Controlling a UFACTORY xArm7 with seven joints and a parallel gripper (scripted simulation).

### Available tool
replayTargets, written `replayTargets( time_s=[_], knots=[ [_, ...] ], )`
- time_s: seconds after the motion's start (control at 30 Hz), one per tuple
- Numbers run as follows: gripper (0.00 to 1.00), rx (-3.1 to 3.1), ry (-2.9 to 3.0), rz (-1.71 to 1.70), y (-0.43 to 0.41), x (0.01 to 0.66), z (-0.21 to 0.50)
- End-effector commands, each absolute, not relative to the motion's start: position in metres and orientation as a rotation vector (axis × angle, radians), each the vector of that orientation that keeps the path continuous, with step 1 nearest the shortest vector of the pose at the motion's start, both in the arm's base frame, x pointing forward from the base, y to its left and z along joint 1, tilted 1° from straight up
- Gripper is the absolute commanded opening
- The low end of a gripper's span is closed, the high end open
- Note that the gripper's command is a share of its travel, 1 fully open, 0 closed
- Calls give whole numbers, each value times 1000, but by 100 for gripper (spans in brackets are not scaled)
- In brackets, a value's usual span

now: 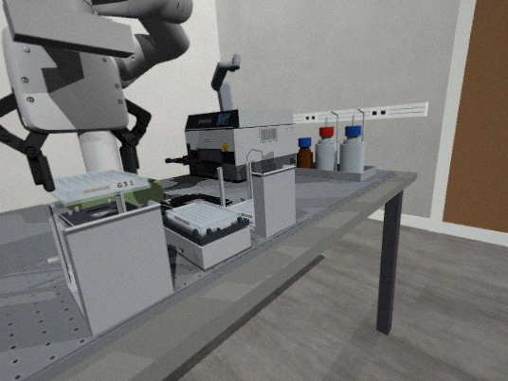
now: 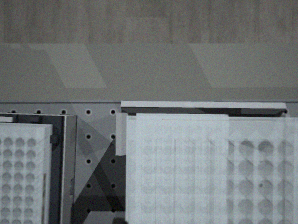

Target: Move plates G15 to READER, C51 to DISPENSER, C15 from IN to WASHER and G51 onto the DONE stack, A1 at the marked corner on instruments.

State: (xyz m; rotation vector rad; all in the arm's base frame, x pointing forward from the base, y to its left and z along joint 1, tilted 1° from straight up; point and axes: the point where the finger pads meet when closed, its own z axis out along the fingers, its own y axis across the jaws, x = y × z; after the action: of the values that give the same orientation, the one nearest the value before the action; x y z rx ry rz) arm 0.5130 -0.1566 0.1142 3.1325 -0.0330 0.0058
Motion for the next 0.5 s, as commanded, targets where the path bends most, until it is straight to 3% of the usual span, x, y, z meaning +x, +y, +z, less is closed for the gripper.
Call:
replayTargets(
  time_s=[0.0, 0.47],
  knots=[
    [0, 3130, -33, 12, -157, 514, 110],
    [0, 3130, -33, 12, -158, 514, 105]
  ],
)
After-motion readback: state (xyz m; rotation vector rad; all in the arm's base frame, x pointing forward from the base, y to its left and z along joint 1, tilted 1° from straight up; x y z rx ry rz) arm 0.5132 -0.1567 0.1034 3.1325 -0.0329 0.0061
